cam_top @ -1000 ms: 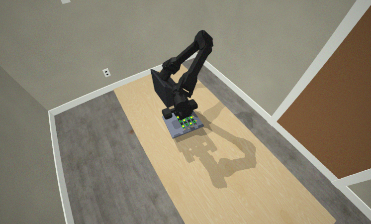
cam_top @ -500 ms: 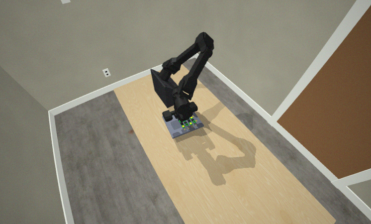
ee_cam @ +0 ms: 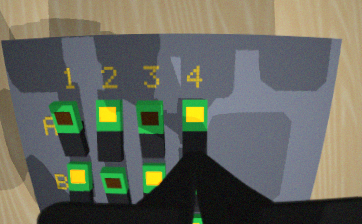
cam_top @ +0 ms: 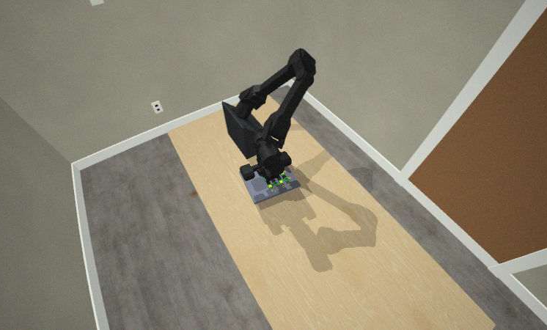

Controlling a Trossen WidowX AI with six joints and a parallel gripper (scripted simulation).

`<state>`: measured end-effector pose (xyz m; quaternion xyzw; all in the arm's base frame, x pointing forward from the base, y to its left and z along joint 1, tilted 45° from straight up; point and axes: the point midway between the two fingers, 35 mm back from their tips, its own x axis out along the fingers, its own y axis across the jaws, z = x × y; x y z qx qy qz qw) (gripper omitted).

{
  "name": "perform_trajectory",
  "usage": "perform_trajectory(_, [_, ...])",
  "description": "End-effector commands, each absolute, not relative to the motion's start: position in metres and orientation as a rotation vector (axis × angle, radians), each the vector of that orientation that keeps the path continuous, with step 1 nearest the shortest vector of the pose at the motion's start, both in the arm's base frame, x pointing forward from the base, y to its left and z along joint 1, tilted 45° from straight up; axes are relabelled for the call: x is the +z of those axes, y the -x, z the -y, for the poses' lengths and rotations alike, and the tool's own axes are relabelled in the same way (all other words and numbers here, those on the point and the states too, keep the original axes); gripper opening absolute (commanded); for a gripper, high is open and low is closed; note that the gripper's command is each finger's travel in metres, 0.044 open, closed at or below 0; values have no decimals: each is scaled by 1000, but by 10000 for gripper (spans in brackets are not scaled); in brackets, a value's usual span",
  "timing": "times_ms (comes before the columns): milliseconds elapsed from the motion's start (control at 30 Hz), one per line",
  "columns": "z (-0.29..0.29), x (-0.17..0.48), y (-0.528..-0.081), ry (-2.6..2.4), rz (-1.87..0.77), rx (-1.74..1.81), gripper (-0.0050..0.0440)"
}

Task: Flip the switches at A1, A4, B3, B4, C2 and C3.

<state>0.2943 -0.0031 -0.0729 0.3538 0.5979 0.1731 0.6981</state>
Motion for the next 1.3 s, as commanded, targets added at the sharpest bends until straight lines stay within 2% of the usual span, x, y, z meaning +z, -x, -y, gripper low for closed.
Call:
perform_trajectory(0, [5,-70,-298,-782,-1319,385,-50])
perform_trajectory(1267, [0,-75,-296,-791,-1330,384,-50])
